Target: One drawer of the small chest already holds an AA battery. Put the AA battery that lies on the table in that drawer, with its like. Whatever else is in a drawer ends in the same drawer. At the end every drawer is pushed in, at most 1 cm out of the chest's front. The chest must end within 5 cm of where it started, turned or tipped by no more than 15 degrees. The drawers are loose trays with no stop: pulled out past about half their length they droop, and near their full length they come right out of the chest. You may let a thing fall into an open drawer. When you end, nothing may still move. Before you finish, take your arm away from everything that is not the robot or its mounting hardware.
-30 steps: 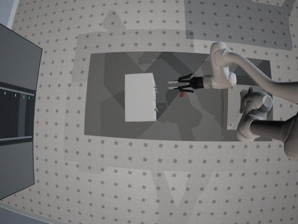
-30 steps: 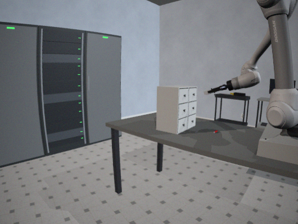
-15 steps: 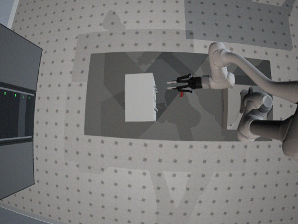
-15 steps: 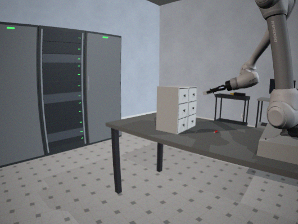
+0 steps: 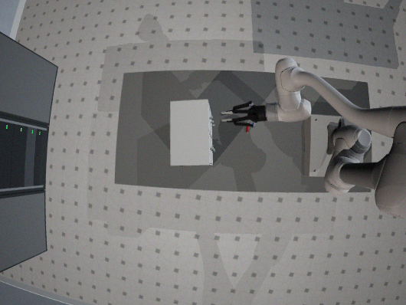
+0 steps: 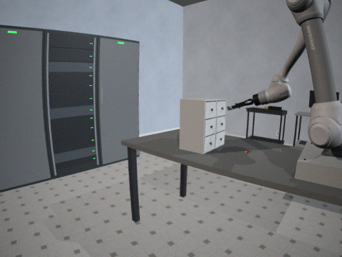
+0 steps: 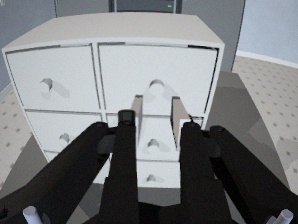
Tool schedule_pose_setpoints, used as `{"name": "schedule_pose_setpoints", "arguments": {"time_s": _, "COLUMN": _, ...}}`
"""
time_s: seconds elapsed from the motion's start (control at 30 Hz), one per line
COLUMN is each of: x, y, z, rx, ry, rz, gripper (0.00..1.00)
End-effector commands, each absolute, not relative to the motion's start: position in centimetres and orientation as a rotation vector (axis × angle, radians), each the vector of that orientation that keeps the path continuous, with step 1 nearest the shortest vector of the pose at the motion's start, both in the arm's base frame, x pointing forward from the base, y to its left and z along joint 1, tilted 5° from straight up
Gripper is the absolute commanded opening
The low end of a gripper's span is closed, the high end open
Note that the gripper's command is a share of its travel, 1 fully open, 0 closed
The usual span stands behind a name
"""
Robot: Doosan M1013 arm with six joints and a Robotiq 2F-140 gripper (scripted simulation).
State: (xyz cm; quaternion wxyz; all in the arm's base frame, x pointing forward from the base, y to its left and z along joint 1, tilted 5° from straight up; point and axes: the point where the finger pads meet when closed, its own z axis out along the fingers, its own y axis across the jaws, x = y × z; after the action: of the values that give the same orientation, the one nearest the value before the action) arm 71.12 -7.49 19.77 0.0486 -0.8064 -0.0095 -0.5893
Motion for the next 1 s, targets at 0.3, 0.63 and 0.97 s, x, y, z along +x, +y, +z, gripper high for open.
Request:
{"name": "schedule_pose_setpoints", "arguments": {"time_s": 0.3, "x": 72.69, "y": -7.35, "z": 19.37, "rx": -2.458, "ry": -0.029, "rz": -1.796, "gripper": 0.2}}
{"name": "schedule_pose_setpoints", "arguments": {"time_s": 0.63, "x": 72.72, "y": -7.35, "z": 19.37, "rx": -2.458, "ry": -0.029, "rz": -1.796, "gripper": 0.2}}
{"name": "schedule_pose_setpoints", "arguments": {"time_s": 0.97, "x": 72.72, "y": -7.35, "z": 19.37, "rx": -2.458, "ry": -0.029, "rz": -1.796, "gripper": 0.2}}
